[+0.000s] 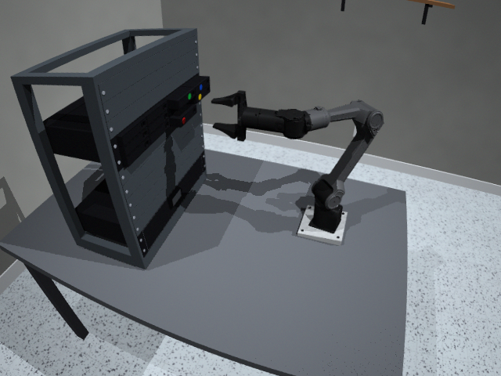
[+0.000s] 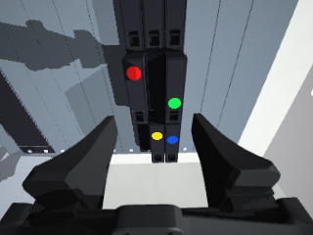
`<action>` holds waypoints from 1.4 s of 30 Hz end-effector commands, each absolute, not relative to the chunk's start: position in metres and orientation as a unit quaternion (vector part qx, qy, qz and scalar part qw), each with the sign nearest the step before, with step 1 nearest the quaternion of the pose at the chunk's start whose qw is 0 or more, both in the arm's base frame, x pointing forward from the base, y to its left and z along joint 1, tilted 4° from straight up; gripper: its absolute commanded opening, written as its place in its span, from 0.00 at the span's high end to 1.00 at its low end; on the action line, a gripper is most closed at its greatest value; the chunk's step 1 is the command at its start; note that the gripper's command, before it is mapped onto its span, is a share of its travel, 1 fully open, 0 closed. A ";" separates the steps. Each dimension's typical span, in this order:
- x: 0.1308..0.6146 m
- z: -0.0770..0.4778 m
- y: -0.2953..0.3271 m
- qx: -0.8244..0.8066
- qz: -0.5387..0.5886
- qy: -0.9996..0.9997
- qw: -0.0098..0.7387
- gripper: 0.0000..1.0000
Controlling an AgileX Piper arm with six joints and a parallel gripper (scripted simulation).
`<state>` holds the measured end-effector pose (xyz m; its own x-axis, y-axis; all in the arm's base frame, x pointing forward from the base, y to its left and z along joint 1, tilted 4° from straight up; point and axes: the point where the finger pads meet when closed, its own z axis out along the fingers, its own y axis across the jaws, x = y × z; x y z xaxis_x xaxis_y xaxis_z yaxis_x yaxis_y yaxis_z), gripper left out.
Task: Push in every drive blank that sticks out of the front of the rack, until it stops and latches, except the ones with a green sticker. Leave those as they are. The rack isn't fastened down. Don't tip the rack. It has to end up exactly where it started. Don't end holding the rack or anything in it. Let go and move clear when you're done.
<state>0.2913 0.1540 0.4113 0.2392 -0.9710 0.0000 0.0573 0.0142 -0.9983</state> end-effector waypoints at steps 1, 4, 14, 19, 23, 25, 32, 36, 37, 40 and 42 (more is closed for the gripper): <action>0.291 0.413 0.154 -0.539 -0.449 0.423 0.574 0.00; 0.291 0.413 0.154 -0.539 -0.449 0.423 0.574 0.00; 0.291 0.413 0.154 -0.539 -0.449 0.423 0.574 0.00; 0.292 0.413 0.152 -0.539 -0.449 0.423 0.574 0.00; 0.295 0.414 0.146 -0.538 -0.449 0.423 0.574 0.00; 0.295 0.414 0.146 -0.538 -0.449 0.423 0.574 0.00; 0.307 0.417 0.127 -0.538 -0.449 0.423 0.574 0.00; 0.316 0.420 0.112 -0.538 -0.449 0.423 0.574 0.00; 0.318 0.421 0.108 -0.538 -0.449 0.423 0.574 0.00; 0.325 0.424 0.096 -0.539 -0.449 0.423 0.574 0.00; 0.325 0.424 0.096 -0.539 -0.449 0.423 0.574 0.00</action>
